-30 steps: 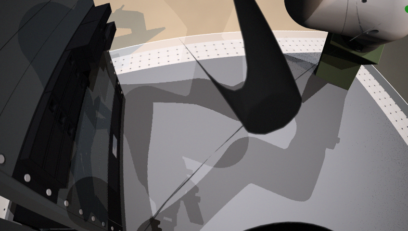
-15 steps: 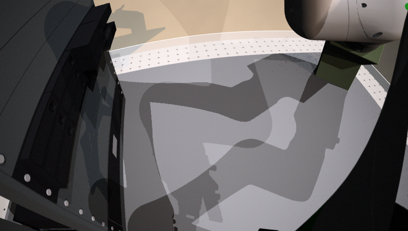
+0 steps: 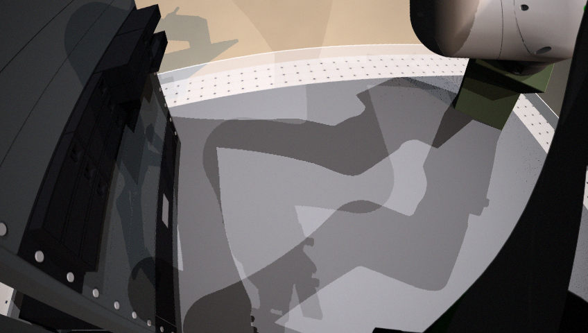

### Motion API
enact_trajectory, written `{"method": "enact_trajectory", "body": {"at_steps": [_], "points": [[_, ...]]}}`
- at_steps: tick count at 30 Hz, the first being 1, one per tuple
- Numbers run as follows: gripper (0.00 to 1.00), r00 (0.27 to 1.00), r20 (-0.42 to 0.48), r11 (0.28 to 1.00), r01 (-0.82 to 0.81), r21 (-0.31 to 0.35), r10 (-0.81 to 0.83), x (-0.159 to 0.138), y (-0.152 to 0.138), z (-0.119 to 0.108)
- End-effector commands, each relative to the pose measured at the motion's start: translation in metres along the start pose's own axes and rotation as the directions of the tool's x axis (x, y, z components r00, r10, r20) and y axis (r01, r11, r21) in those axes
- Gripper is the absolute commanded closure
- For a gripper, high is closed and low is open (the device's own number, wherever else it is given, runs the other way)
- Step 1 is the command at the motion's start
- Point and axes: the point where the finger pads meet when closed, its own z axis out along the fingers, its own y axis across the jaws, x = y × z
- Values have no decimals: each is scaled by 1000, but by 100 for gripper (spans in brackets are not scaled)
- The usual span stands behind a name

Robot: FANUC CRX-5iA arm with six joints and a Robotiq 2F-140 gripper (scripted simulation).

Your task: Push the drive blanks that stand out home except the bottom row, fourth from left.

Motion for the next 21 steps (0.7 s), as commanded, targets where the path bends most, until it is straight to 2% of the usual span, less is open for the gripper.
{"method": "enact_trajectory", "body": {"at_steps": [1,21], "points": [[0,1000,0,1000,-2,-3,2,0,1,1],[0,999,-2,997,-46,-55,46,2,26,11]]}}
